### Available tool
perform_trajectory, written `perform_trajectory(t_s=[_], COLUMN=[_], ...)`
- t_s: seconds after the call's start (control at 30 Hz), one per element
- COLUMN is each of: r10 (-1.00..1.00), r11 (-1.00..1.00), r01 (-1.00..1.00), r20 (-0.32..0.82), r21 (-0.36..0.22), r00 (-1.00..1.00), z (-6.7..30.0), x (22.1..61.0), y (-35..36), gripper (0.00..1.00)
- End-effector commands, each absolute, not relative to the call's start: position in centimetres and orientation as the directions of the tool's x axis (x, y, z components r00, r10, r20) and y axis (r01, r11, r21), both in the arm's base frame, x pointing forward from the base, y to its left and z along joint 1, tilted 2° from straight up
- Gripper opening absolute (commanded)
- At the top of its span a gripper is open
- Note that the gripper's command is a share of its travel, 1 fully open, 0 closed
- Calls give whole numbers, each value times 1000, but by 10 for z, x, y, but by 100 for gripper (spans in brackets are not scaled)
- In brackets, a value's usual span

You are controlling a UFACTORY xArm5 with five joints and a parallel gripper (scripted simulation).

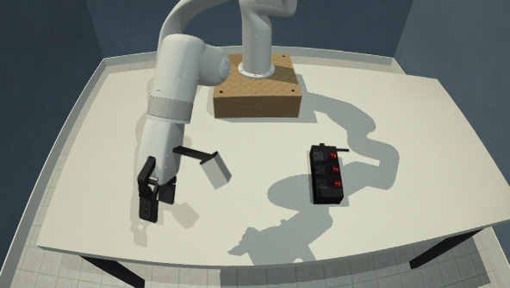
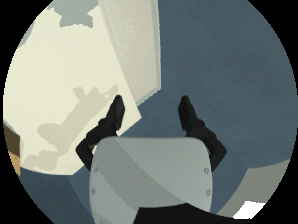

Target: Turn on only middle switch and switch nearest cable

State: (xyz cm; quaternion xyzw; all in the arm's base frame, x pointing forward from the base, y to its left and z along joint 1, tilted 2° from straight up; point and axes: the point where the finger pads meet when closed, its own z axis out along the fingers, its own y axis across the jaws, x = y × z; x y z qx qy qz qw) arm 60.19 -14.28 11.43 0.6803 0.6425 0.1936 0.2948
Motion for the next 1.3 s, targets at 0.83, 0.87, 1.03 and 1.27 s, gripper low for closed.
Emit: perform_trajectory(t_s=[0.83, 0.87, 1.03, 1.27], r10=[962, 962, 864, 708], r11=[264, 264, 503, 706], r01=[827, 827, 792, 678], r20=[-196, -196, -215, -183], r21=[496, 496, 344, 204], r00=[-190, -190, -456, -682], z=[89, 89, 66, 52], x=[602, 602, 588, 570], y=[-78, -78, -16, 32], gripper=[100, 100, 100, 100])
